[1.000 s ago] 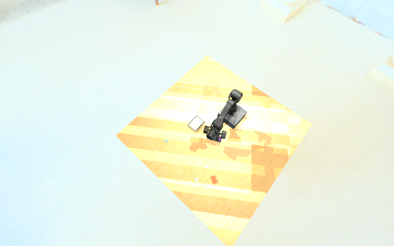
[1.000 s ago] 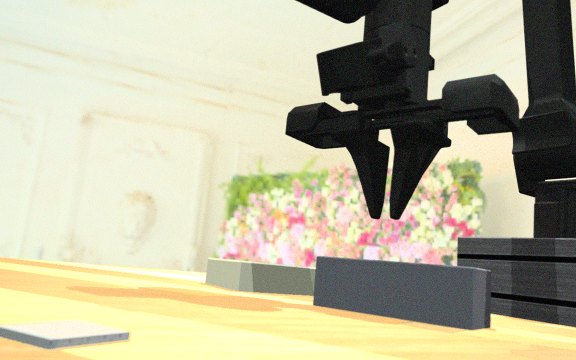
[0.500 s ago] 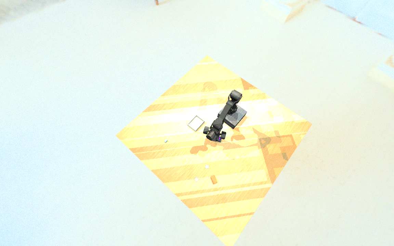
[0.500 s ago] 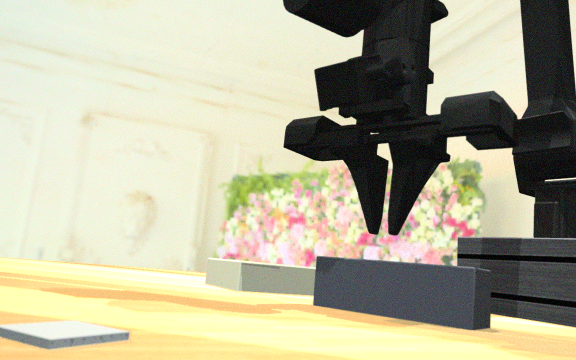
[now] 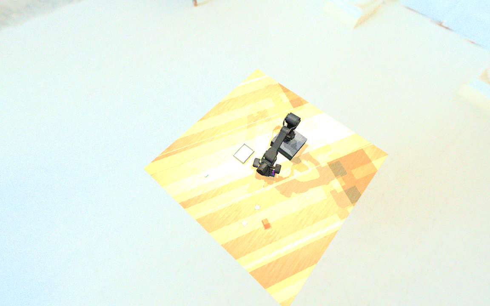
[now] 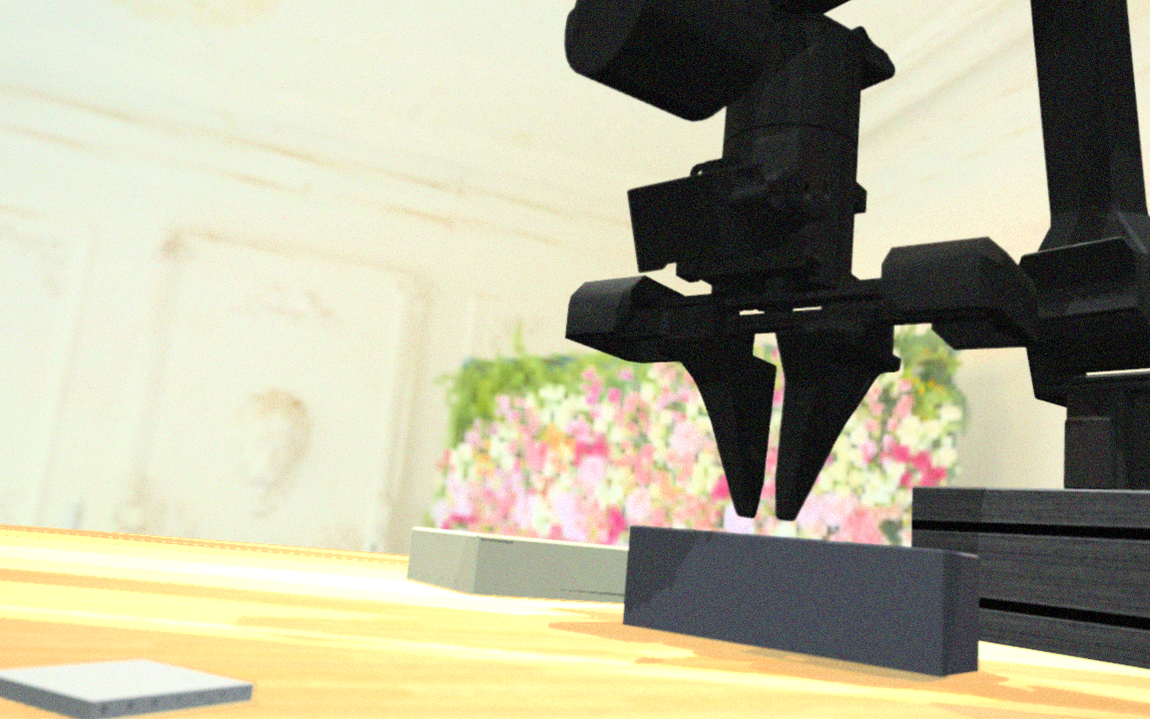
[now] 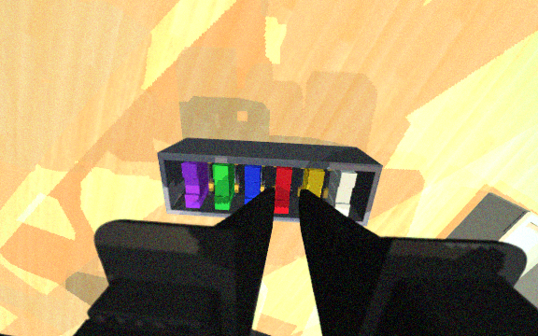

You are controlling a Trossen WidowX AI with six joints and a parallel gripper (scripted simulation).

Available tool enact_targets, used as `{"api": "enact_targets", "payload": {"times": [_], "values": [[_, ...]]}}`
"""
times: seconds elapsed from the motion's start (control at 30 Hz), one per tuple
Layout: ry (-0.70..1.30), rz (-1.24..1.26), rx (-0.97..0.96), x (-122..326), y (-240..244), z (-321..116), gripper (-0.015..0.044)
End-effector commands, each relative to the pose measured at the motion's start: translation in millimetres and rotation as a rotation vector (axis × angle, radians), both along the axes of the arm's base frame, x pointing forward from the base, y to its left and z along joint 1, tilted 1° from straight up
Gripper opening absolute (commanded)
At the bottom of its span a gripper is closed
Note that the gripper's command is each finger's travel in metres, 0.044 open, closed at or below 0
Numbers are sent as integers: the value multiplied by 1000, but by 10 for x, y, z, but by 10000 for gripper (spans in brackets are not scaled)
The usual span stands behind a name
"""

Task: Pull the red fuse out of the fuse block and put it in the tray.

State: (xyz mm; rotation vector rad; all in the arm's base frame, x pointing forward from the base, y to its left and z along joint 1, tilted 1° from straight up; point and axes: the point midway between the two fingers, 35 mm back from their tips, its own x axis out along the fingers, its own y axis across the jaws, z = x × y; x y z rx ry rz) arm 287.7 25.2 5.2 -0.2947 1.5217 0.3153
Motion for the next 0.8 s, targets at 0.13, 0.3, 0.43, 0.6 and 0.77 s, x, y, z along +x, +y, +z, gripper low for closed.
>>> {"api": "enact_targets", "payload": {"times": [0.13, 0.3, 0.43, 0.6, 0.77], "values": [[9, -5, 5, -24, 9, -38, 67], [9, -5, 5, -24, 9, -38, 67], [9, -5, 5, -24, 9, -54, 67], [9, -5, 5, -23, 10, -97, 67], [9, -5, 5, -23, 11, -137, 67]]}}
